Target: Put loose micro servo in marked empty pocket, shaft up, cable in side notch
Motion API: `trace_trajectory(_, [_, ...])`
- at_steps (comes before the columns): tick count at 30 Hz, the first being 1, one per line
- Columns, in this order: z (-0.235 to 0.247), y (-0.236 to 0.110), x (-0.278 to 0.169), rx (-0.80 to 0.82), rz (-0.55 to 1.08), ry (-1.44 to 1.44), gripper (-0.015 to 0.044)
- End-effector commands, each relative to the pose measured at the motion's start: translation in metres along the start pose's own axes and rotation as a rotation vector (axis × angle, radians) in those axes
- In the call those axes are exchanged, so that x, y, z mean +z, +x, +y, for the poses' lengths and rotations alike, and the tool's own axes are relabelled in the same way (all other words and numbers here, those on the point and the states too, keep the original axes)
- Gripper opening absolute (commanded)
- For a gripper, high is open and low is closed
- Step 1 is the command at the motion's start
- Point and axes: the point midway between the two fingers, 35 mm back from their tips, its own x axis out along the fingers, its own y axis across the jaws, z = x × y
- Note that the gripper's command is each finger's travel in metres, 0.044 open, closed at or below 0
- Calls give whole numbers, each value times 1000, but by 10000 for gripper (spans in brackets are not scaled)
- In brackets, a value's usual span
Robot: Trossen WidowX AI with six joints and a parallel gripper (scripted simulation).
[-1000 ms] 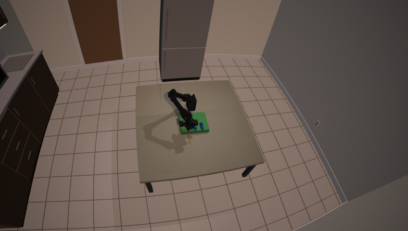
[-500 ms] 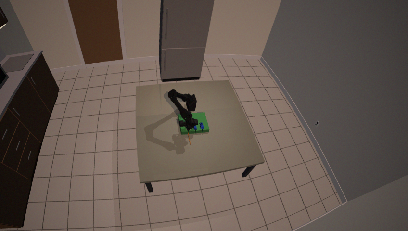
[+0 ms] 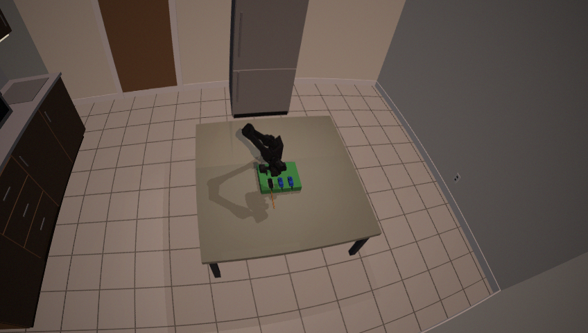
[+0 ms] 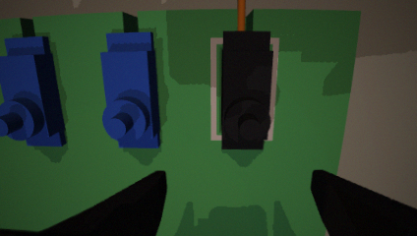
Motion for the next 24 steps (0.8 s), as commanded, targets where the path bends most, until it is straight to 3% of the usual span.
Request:
trace_trajectory(1, [-3,-29,-46,6,-8,6,424])
trace_trajectory(4, [-6,-38,-68,1,-7,7,440])
trace_trajectory(11, [-5,-42,-66,0,-5,-7,440])
trace_trajectory(17, [-2,-75,-60,-17,10,-115,440])
trace_trajectory(24, [-2,-77,-60,-18,11,-120,440])
